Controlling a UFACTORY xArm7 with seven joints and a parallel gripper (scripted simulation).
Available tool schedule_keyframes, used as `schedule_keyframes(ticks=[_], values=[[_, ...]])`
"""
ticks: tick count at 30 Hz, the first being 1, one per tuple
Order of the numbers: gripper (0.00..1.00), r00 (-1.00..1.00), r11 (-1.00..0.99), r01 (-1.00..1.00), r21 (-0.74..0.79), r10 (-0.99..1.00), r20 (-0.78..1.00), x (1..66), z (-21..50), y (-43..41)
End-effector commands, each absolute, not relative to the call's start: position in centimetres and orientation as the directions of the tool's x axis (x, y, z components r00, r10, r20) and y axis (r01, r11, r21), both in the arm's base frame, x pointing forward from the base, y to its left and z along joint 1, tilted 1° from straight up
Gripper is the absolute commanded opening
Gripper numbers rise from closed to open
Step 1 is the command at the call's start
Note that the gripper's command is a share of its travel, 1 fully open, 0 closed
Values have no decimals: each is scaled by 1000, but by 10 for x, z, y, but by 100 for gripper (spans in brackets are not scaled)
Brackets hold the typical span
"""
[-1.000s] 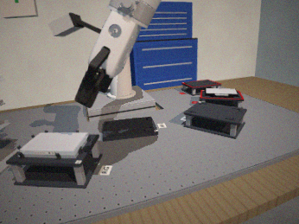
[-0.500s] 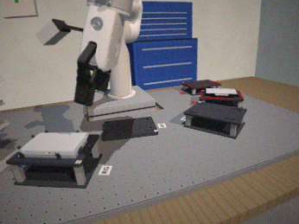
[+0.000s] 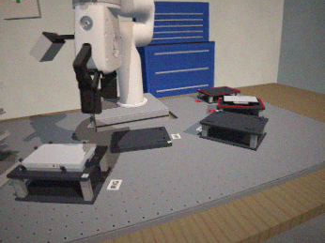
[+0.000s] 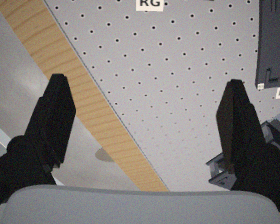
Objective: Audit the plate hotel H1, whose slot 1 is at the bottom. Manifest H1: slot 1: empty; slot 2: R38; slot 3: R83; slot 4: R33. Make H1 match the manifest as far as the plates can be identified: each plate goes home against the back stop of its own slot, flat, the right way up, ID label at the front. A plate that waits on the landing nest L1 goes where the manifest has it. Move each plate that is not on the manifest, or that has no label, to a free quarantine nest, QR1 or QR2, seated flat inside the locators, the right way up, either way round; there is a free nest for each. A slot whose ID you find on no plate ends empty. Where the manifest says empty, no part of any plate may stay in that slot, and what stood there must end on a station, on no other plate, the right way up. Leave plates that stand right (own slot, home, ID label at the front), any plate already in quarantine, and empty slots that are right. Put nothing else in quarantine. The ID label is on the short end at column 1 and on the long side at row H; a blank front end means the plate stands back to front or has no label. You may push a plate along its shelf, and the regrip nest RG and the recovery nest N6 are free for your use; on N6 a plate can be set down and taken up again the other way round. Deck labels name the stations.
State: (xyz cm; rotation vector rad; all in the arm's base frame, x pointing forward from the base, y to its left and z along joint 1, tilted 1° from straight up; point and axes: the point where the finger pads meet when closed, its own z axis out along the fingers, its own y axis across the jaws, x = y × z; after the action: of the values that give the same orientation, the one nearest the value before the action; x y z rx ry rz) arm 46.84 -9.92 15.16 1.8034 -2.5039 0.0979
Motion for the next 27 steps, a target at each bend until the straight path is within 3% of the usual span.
schedule_keyframes(ticks=[1, 27], values=[[100, -314, 314, -949, -18, -949, 33, 469, 153, -99], [100, -314, 314, -949, -18, -950, -5, 469, 193, -99]])
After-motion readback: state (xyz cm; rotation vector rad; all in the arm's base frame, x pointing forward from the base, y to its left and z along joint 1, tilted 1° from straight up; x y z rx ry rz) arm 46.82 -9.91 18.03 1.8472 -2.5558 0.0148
